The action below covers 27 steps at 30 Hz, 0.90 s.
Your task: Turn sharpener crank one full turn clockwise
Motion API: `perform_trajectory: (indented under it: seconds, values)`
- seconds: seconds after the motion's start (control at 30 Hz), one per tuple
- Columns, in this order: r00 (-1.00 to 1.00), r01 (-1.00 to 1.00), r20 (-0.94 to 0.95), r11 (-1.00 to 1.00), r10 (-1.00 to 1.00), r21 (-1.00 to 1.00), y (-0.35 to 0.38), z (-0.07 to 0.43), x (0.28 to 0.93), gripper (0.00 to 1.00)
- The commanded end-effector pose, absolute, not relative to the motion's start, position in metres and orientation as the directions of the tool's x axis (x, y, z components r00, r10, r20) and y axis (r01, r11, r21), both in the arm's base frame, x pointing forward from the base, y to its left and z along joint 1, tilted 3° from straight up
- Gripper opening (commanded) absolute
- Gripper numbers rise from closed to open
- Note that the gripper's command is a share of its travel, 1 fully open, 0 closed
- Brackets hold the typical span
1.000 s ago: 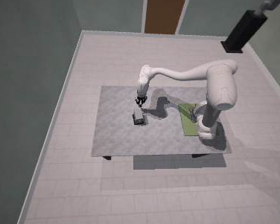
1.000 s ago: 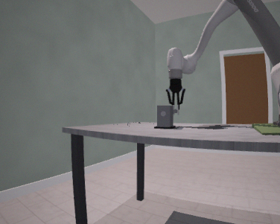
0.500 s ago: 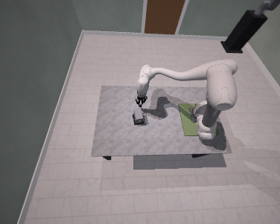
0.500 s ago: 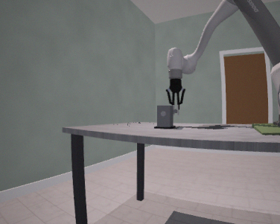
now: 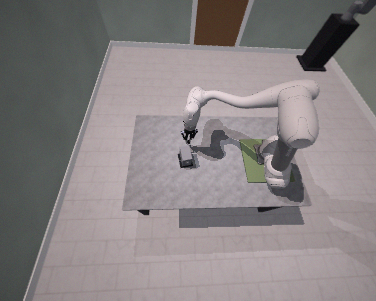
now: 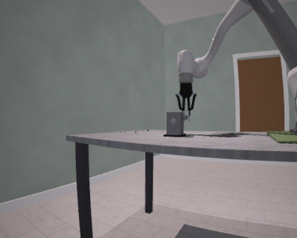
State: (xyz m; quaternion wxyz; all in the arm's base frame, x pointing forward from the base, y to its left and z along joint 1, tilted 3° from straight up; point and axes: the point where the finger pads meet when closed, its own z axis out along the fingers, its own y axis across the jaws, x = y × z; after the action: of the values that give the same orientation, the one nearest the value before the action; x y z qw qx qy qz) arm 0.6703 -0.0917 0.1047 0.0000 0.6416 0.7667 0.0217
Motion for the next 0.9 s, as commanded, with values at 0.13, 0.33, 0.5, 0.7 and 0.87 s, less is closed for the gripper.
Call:
perform_trajectory:
  seconds: [0.13, 0.33, 0.5, 0.7, 0.87]
  values:
    - [-0.177, 0.984, 0.028, 0.176, 0.984, 0.034, -0.091, 0.114, 0.676, 0.0]
    - [-0.177, 0.984, 0.028, 0.176, 0.984, 0.034, -0.09, 0.121, 0.681, 0.0]
    - [-0.177, 0.984, 0.028, 0.176, 0.984, 0.034, -0.089, 0.128, 0.69, 0.0]
    - [-0.177, 0.984, 0.028, 0.176, 0.984, 0.034, -0.087, 0.133, 0.701, 0.0]
    - [-0.177, 0.984, 0.028, 0.176, 0.984, 0.034, -0.086, 0.134, 0.706, 0.0]
